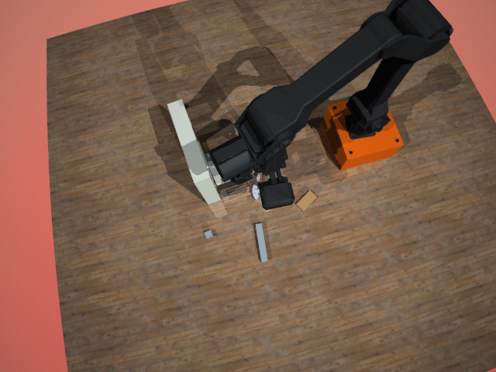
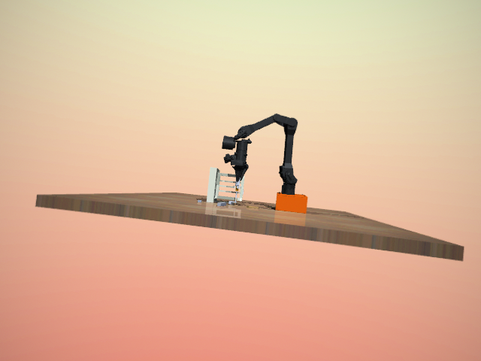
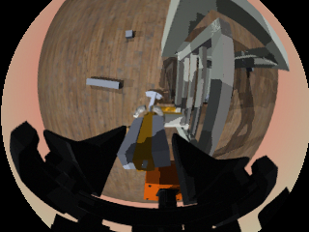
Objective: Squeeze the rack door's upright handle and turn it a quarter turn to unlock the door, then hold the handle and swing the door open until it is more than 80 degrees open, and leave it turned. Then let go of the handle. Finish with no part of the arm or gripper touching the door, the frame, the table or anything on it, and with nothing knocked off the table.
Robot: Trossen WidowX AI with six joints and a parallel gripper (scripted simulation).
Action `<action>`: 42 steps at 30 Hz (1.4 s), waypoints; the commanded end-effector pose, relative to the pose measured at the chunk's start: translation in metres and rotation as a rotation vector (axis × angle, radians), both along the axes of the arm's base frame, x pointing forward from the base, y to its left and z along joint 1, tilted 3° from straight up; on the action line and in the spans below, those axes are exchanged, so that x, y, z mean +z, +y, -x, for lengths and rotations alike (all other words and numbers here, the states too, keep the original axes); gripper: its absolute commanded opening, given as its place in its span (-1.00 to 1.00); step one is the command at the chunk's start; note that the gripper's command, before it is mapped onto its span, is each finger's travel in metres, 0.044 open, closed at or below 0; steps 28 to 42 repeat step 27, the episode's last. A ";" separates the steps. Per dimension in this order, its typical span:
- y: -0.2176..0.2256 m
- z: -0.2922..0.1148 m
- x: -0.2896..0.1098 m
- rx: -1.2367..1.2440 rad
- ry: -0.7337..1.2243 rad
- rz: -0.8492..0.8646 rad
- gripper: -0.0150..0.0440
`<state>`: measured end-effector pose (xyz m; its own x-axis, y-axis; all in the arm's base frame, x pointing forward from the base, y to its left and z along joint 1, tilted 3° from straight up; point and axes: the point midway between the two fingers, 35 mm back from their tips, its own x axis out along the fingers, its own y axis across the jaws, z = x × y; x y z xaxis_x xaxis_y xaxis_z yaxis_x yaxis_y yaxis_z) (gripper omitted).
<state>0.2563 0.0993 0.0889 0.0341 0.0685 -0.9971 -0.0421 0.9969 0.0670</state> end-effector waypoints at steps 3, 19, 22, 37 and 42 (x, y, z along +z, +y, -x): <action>0.000 -0.001 0.006 -0.004 -0.003 0.002 0.51; -0.001 -0.001 0.030 -0.004 -0.003 0.002 0.51; -0.001 -0.001 0.035 -0.004 -0.003 0.002 0.51; -0.002 0.000 0.042 -0.004 -0.003 0.002 0.51; -0.002 0.000 0.042 -0.004 -0.003 0.002 0.51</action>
